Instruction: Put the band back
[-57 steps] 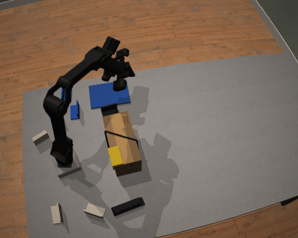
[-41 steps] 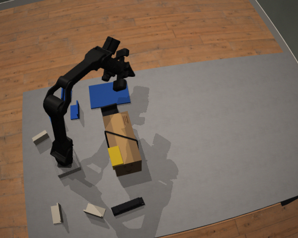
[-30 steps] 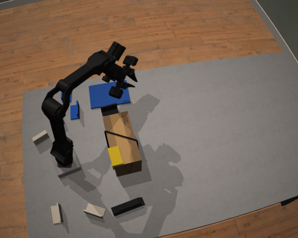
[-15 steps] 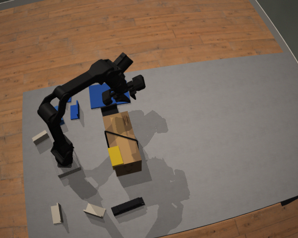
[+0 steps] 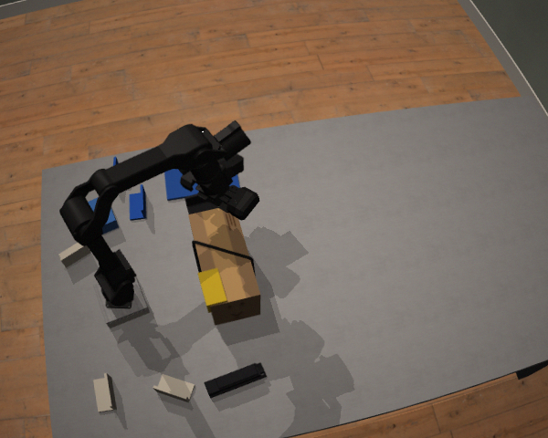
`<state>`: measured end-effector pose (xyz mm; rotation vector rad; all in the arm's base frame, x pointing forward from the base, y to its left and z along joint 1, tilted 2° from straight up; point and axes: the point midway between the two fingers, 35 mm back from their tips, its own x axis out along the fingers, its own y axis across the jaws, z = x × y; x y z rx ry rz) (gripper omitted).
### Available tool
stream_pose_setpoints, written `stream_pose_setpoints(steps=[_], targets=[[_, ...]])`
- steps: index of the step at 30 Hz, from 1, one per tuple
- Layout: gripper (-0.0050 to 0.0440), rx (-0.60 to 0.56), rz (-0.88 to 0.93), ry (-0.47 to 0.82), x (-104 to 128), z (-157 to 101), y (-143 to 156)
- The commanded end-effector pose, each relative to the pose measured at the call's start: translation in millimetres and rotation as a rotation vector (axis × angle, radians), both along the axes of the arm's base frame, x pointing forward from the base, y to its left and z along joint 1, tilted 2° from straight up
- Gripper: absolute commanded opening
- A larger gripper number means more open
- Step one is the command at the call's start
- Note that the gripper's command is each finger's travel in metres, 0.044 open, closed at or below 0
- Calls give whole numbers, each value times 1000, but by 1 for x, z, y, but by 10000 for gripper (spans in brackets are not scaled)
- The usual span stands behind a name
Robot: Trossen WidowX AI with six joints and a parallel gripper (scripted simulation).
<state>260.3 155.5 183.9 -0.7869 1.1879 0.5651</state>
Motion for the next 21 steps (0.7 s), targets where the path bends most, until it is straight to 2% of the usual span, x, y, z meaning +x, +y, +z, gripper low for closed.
stream_pose_setpoints(steps=[1, 9, 11, 13, 17, 21], targets=[[118, 65, -263, 66, -13, -2, -21], [118, 157, -742, 166, -36, -2, -49], [118, 157, -742, 166, -36, -2, -49], [118, 185, -936, 200, -45, -2, -59], [118, 212, -1168, 234, -55, -1, -68], [118, 213, -1182, 236, -56, -1, -68]])
